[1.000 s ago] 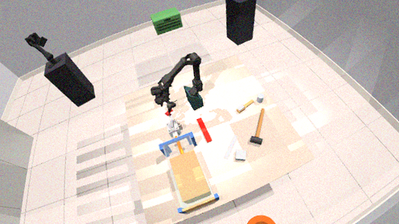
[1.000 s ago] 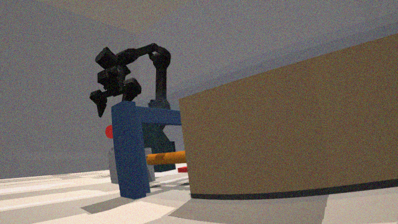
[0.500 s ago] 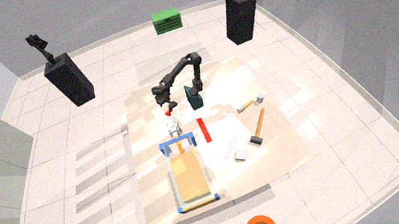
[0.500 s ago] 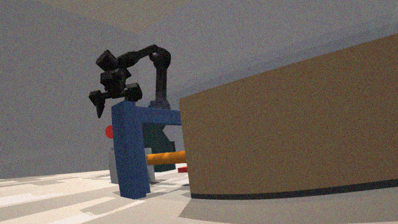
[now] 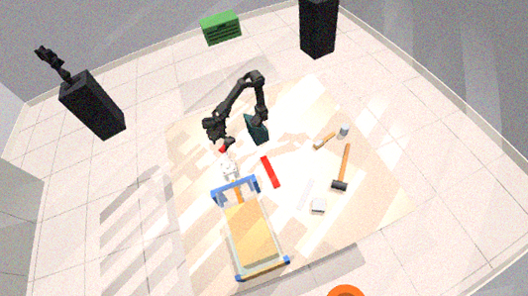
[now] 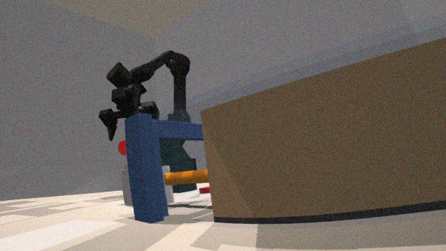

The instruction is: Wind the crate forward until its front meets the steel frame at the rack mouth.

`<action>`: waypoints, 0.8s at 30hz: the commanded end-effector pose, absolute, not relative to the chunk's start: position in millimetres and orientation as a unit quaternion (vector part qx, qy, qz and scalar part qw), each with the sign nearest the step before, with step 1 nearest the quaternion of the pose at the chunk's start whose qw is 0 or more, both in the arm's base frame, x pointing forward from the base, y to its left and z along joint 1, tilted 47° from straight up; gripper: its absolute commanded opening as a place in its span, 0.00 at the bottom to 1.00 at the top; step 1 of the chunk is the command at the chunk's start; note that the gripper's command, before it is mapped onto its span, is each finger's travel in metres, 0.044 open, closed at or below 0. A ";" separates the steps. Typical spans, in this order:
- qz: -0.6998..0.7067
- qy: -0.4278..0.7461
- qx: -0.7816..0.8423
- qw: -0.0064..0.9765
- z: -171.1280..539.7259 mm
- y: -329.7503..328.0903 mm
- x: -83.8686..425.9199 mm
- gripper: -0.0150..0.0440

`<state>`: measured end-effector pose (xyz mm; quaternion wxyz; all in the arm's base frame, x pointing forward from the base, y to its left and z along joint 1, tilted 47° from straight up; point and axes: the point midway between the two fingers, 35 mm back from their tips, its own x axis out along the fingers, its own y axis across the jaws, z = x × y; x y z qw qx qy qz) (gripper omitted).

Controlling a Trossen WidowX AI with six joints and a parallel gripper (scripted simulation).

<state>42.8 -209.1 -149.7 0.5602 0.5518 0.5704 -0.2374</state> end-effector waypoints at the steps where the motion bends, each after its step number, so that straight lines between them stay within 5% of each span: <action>1: -0.232 0.570 0.554 0.560 -154.7 -201.4 43.7 1.00; 24: -0.227 0.571 0.552 0.563 -178.0 -173.2 45.1 1.00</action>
